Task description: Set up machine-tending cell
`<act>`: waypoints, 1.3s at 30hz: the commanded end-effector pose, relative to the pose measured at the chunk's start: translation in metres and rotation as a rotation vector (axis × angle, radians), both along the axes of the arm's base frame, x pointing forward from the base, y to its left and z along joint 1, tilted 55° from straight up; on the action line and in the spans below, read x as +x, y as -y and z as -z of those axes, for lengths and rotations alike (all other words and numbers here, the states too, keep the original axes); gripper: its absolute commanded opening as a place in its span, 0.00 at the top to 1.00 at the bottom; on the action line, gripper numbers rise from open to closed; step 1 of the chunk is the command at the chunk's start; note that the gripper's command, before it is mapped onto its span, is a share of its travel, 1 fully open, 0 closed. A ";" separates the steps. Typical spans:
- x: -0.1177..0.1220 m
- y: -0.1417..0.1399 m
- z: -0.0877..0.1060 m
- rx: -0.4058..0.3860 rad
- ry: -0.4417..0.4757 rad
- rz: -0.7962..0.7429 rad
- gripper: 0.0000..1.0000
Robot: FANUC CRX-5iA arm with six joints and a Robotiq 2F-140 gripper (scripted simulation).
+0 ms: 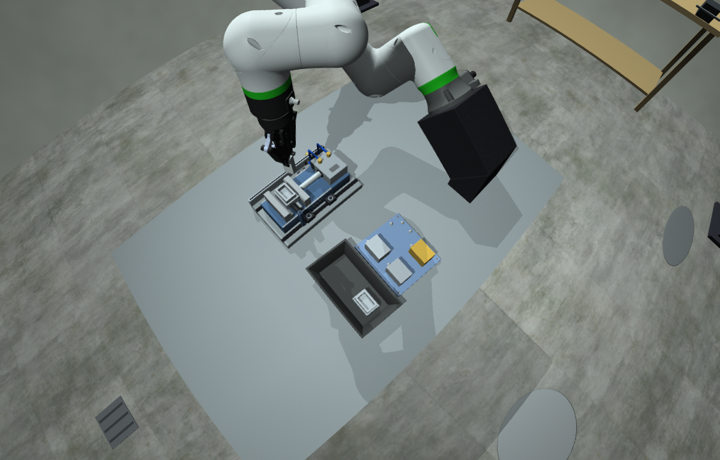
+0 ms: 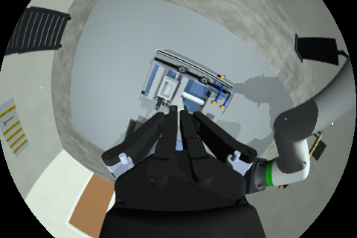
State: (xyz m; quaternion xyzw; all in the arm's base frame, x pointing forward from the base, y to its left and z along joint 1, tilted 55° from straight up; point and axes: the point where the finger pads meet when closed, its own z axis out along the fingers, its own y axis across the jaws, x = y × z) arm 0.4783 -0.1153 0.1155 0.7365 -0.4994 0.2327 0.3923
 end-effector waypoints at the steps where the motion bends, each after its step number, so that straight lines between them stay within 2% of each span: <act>1: 0.012 0.001 0.001 -0.015 0.136 0.096 1.00; 3: 0.018 0.002 0.001 -0.018 0.195 0.138 1.00; 5: 0.018 0.002 0.001 -0.018 0.195 0.138 1.00; 7: 0.026 0.004 0.001 -0.025 0.288 0.205 1.00; 9: 0.031 0.005 0.002 -0.028 0.339 0.241 1.00; 13: 0.032 0.005 0.002 -0.029 0.356 0.253 1.00; 14: 0.032 0.005 0.002 -0.029 0.356 0.253 0.60; 39: 0.032 0.005 0.002 -0.029 0.356 0.253 0.60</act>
